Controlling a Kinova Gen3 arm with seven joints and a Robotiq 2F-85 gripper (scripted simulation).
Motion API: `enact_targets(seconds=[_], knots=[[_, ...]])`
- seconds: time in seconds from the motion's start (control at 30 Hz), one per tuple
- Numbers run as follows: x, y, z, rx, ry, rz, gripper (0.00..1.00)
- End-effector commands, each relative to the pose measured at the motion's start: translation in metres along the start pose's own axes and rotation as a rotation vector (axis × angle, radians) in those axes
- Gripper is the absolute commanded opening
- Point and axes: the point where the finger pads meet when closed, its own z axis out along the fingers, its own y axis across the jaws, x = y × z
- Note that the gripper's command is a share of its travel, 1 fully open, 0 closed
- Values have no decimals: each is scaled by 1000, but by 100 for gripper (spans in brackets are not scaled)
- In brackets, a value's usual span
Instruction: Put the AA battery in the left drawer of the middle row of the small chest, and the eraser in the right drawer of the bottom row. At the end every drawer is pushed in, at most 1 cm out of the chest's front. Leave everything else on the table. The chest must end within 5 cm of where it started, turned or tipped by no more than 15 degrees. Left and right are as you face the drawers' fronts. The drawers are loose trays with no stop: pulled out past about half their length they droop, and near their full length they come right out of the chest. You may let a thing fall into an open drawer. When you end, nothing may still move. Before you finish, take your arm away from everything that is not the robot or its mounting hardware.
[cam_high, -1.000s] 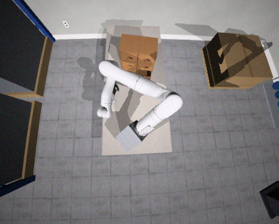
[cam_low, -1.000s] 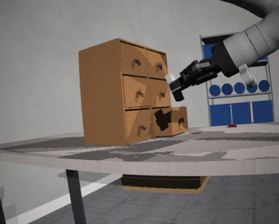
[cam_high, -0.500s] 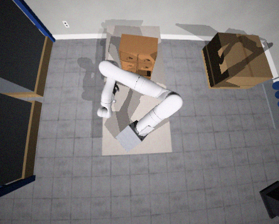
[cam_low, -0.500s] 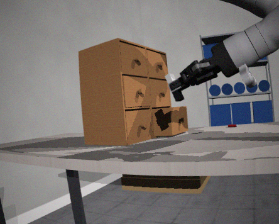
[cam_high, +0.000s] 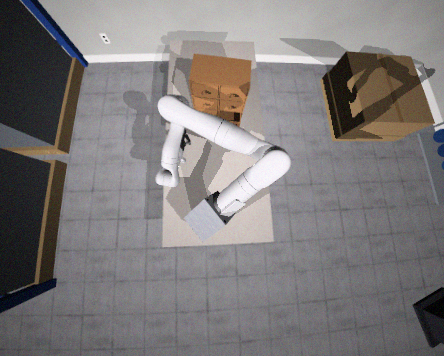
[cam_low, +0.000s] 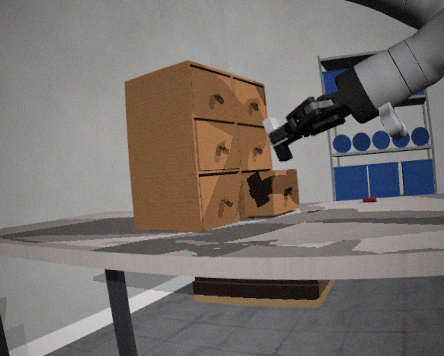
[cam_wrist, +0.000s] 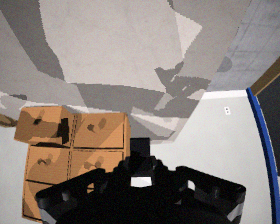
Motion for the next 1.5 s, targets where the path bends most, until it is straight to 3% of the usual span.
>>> enact_targets(seconds=[0.0,0.6,1.47], knots=[[-1,-1,1,0,-1,1,19],[-4,-14,9,0,-1,1,19],[-12,-52,31,0,-1,1,19]])
